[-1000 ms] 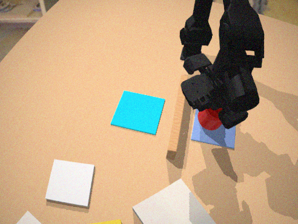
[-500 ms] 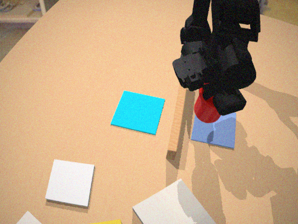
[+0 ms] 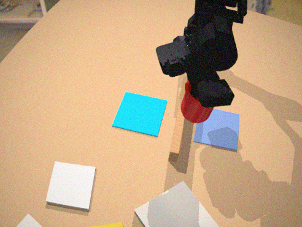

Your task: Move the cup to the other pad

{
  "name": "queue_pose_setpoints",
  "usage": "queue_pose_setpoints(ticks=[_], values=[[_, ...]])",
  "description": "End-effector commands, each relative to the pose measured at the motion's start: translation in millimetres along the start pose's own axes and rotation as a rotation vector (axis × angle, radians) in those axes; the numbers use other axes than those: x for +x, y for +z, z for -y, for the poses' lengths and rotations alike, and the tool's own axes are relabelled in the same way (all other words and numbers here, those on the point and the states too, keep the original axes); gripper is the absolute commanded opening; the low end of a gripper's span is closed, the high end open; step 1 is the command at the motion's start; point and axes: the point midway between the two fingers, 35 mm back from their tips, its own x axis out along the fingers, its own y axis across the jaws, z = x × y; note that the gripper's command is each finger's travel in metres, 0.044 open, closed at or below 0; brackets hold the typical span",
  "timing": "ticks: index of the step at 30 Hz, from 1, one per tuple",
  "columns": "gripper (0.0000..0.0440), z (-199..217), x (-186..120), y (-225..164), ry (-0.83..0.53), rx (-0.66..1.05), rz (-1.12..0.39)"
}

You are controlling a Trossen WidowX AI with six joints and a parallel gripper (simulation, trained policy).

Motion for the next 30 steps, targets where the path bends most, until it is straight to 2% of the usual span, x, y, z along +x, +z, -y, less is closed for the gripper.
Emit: queue_pose_setpoints(ticks=[1, 13, 30], values=[[0.0000, 0.8, -1.3, 12.2, 0.018, 0.025, 0.020], [0.0000, 11.0, 6.4, 49.2, 0.052, 0.112, 0.065], [0.0000, 38.0, 35.8, 81.2, 0.054, 0.208, 0.101]])
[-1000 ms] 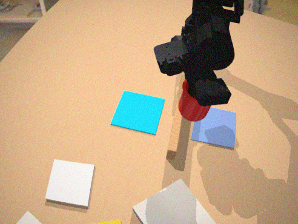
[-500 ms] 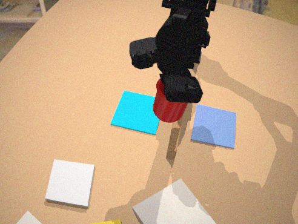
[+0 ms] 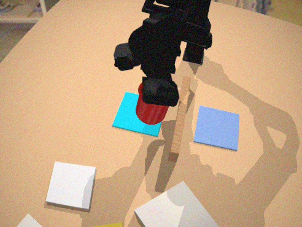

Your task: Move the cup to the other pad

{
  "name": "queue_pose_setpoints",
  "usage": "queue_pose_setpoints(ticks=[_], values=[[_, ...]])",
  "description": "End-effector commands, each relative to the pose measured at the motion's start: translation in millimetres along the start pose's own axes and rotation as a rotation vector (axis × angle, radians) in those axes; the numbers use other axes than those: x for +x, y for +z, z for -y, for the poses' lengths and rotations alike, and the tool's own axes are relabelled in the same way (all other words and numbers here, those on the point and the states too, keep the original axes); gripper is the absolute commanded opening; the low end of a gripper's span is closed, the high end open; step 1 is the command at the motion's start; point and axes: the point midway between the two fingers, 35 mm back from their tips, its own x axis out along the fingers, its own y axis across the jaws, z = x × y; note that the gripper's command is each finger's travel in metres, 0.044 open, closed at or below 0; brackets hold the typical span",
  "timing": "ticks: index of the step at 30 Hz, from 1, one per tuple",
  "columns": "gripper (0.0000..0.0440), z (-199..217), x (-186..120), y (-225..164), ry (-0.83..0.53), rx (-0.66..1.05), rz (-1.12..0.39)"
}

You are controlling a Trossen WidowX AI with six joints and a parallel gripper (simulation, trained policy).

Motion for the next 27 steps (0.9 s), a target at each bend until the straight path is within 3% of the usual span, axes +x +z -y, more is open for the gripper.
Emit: queue_pose_setpoints(ticks=[1, 18, 24, 27], values=[[0.0000, 6.6, 7.4, 5.0, -0.006, 0.014, 0.007], [0.0009, 40.4, 45.2, 5.9, -0.043, 0.072, 0.009], [0.0062, 48.4, 54.7, 8.4, -0.039, 0.094, 0.021], [0.0127, 46.7, 53.4, 13.3, -0.011, 0.110, 0.035]])
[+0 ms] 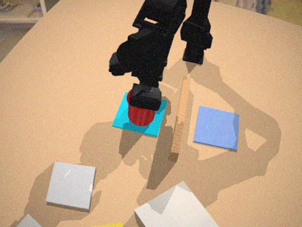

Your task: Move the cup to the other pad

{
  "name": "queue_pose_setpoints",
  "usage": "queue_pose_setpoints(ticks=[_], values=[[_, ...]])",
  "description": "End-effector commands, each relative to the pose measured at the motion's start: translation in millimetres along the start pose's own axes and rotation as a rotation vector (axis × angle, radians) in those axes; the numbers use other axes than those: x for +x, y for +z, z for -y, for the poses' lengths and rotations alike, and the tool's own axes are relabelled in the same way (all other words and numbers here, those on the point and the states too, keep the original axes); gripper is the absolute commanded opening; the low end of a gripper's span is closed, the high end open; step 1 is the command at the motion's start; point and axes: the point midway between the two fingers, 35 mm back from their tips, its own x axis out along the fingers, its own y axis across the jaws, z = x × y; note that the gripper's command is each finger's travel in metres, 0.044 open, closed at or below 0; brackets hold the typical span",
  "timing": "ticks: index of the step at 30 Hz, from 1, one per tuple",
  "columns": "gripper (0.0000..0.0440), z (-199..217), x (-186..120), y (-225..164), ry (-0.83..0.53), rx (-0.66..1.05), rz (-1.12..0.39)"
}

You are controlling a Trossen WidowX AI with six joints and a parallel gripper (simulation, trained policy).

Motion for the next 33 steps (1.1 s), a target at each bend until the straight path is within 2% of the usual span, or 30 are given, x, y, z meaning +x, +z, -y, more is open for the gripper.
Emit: queue_pose_setpoints(ticks=[1, 14, 29, 33], values=[[0.0145, -1.4, -1.2, 5.3, 0.031, 0.017, 0.015], [0.0193, 2.4, -18.5, 10.0, 0.118, 0.039, 0.030], [0.0282, 6.0, -53.2, 20.3, 0.211, 0.072, 0.071], [0.0327, 5.1, -68.2, 26.6, 0.243, 0.081, 0.094]])
